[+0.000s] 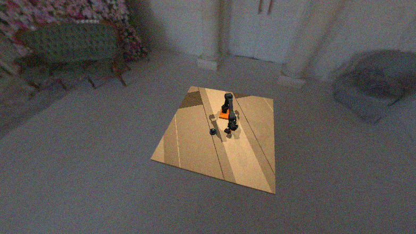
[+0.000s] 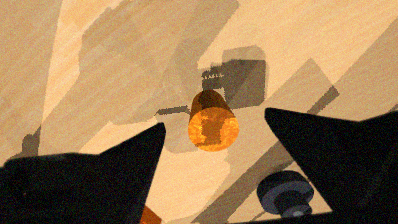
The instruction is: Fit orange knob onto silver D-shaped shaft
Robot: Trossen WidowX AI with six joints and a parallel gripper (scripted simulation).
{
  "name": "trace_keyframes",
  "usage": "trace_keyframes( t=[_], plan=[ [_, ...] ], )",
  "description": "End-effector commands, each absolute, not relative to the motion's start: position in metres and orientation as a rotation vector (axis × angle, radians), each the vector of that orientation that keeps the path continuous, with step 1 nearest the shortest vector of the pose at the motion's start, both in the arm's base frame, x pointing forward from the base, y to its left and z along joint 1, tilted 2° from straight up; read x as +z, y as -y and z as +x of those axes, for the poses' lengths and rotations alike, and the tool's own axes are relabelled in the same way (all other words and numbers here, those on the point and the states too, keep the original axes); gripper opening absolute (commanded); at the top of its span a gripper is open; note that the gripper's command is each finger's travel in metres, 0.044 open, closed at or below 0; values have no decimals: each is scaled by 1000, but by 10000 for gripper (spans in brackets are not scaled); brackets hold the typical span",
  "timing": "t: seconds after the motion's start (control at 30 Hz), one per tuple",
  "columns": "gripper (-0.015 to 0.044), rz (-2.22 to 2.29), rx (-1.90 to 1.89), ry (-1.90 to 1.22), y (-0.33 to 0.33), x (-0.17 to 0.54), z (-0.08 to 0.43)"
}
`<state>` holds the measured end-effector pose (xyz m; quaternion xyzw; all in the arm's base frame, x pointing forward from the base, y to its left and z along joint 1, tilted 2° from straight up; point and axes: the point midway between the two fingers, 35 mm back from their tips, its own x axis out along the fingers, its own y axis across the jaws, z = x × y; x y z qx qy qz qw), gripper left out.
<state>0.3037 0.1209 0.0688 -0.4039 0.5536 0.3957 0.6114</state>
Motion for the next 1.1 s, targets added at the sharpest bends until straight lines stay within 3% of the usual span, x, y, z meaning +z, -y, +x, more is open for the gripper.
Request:
trace_keyframes(
  t=[0.0, 0.67, 1.0, 1.07],
  plan=[
    [440, -931, 911, -1290, -120, 59, 303],
    [440, -930, 911, -1290, -120, 30, 303],
    [177, -930, 911, -1290, -120, 30, 303],
    [164, -930, 911, -1290, -120, 30, 303]
  ],
)
